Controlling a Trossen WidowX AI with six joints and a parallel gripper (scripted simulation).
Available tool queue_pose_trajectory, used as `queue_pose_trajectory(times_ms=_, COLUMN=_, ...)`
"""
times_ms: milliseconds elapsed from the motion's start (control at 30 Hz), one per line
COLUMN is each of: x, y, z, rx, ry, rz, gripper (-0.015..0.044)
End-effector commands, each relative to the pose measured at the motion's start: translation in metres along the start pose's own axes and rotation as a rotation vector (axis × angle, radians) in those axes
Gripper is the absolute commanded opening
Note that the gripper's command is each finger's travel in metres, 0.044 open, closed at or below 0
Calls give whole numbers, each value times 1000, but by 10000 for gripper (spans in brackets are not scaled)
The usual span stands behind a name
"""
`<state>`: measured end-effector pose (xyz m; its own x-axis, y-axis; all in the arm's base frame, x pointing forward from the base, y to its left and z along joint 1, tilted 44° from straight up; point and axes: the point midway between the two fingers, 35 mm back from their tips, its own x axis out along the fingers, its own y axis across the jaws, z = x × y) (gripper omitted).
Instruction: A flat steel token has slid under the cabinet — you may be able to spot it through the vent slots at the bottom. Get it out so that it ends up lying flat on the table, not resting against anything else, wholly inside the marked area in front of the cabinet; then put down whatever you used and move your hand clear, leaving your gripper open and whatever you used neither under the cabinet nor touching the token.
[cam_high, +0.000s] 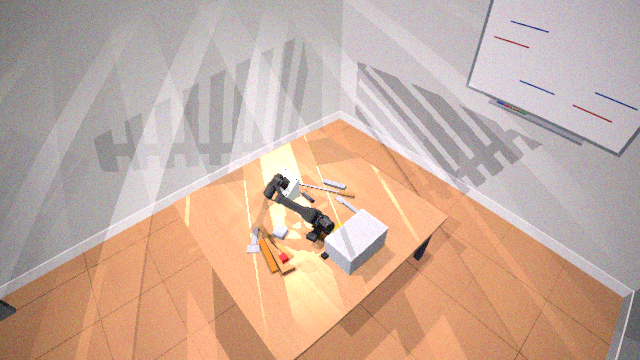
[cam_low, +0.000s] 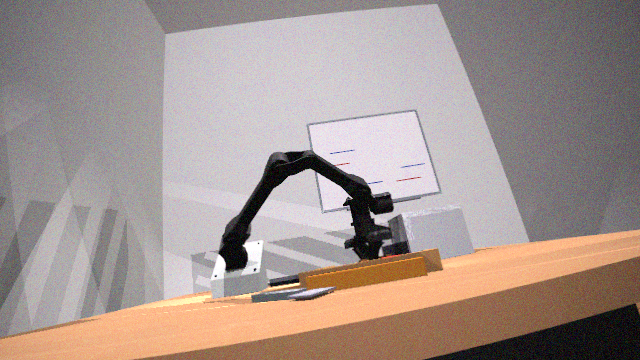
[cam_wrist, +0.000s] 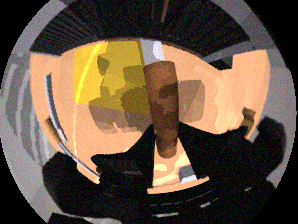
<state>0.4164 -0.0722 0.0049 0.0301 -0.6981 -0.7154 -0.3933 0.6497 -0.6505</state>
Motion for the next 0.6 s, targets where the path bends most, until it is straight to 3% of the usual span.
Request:
queue_pose_trajectory(times_ms=0, x=1, y=9, z=-1, rx=-17, ry=6, rz=4, gripper=0)
queue_pose_trajectory(times_ms=567, x=1, y=24, z=-1, rx=-17, ry=6, rz=5, gripper=0)
